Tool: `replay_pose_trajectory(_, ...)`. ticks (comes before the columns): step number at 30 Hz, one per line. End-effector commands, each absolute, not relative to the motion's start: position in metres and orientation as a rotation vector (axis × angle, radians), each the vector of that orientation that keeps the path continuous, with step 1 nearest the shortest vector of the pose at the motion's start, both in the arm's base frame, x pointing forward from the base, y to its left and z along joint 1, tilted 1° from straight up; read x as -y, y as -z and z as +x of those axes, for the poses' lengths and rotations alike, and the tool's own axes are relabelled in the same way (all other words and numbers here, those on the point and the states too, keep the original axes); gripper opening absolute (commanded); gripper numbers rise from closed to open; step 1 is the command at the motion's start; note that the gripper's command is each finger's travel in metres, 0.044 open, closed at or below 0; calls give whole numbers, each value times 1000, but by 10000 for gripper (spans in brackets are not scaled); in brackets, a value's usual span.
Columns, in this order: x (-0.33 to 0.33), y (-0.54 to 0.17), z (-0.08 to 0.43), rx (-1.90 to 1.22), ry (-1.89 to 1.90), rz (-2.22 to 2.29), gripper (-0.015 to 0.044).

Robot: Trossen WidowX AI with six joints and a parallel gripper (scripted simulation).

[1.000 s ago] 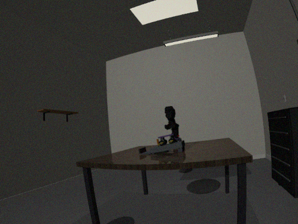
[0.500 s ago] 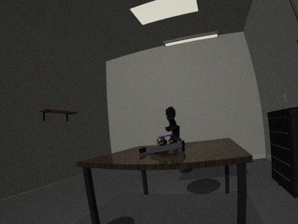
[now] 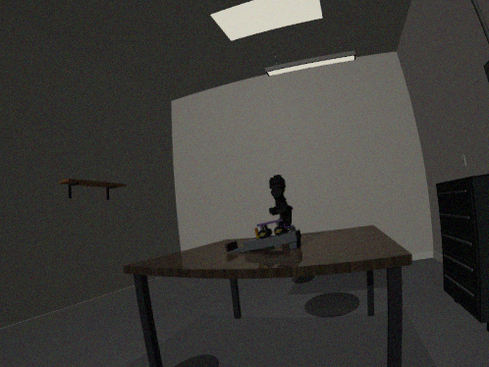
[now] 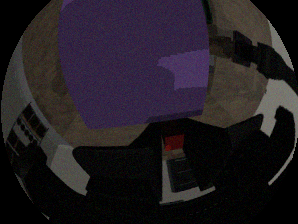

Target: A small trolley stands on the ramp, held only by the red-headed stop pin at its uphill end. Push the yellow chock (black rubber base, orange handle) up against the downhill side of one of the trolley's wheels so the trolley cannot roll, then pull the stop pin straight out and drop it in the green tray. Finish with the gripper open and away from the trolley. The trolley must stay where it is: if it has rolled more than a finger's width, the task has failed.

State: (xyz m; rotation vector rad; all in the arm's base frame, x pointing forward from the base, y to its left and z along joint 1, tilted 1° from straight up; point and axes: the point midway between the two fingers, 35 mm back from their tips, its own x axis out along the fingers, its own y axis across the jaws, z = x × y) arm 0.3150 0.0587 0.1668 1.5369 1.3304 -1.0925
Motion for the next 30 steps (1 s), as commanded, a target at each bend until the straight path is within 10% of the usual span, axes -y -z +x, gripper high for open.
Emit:
replay_pose_trajectory(1, -58, -170, 315, -1328, 1089, 1538, 0)
replay_pose_trajectory(30, -56, -182, 312, -1327, 1089, 1539, 0)
